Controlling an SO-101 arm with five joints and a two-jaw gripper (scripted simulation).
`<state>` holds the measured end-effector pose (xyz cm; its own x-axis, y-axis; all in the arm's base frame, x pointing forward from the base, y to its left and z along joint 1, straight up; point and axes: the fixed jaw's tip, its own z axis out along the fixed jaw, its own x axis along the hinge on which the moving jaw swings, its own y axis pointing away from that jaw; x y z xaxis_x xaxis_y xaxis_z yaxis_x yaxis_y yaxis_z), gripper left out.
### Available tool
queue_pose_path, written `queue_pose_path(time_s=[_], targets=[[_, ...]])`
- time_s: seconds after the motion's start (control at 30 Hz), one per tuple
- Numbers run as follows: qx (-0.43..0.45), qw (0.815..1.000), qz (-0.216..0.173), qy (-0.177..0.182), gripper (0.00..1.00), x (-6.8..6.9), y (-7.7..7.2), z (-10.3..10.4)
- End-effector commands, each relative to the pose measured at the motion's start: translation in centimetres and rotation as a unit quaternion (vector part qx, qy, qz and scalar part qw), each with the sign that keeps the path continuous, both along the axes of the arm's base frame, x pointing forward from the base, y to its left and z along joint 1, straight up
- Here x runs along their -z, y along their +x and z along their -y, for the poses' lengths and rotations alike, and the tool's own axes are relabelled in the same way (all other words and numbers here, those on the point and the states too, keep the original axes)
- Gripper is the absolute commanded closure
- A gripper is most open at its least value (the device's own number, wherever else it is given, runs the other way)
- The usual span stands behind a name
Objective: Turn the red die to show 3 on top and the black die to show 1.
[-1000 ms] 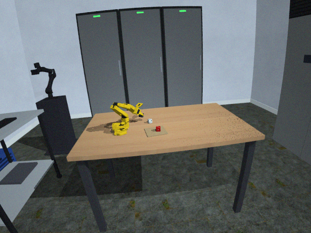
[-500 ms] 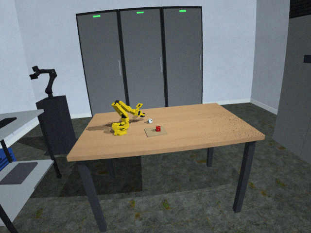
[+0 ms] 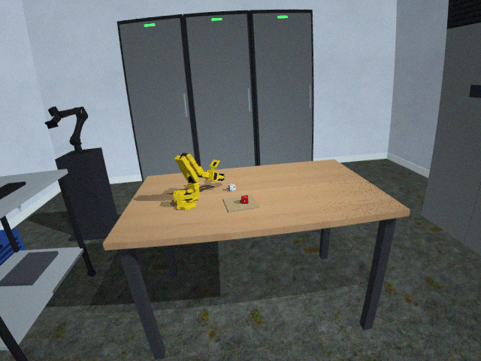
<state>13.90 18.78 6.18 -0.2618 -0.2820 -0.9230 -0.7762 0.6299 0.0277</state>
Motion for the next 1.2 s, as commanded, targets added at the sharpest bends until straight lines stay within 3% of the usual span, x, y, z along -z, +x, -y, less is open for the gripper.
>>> queue_pose_path(time_s=[0.0,1.17], targets=[[0.003,1.000,0.016,0.014,1.00,-0.61,0.31,-0.07],[0.008,1.000,0.020,0.004,1.00,-0.16,0.38,0.48]])
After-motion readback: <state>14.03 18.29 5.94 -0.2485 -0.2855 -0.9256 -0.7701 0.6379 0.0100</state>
